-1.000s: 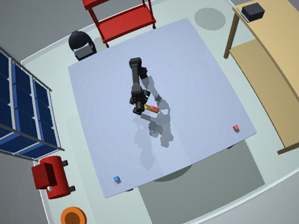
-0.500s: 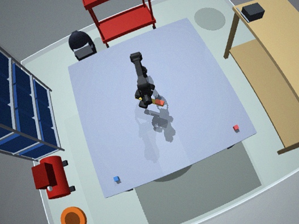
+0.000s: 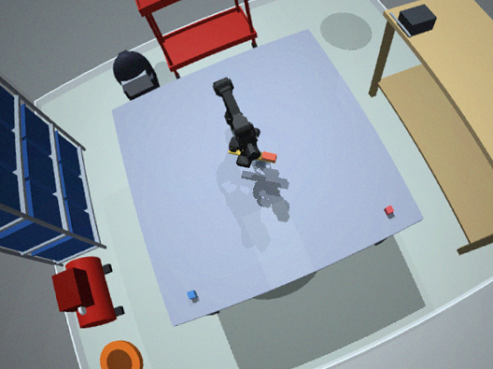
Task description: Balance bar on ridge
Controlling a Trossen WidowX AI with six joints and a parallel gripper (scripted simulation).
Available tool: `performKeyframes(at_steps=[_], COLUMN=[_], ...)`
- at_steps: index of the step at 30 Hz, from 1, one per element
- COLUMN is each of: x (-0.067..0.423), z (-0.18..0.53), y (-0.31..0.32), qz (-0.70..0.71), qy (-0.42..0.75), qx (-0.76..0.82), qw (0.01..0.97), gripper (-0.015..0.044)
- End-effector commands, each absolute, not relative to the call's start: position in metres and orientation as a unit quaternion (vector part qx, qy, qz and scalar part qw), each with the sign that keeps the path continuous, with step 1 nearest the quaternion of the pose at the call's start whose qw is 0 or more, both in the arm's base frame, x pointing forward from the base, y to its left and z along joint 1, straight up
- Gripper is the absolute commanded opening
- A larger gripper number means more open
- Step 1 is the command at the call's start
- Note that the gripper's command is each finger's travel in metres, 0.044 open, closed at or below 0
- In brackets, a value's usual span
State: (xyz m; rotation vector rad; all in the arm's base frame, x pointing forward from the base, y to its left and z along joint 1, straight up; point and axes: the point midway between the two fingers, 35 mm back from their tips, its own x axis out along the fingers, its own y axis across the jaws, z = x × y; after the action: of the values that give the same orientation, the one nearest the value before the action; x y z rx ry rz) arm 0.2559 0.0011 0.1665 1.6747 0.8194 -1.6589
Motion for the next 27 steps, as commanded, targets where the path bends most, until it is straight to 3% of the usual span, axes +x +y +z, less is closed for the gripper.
performKeyframes(at_steps=[1,27], x=[0.245,0.245], z=[0.167,0.13], y=[0.011,0.012], qz=[-0.623,-0.623], qy=[0.316,0.317], qx=[0.638,0.638], qw=[0.323,0.324], gripper=[0.0,0.0])
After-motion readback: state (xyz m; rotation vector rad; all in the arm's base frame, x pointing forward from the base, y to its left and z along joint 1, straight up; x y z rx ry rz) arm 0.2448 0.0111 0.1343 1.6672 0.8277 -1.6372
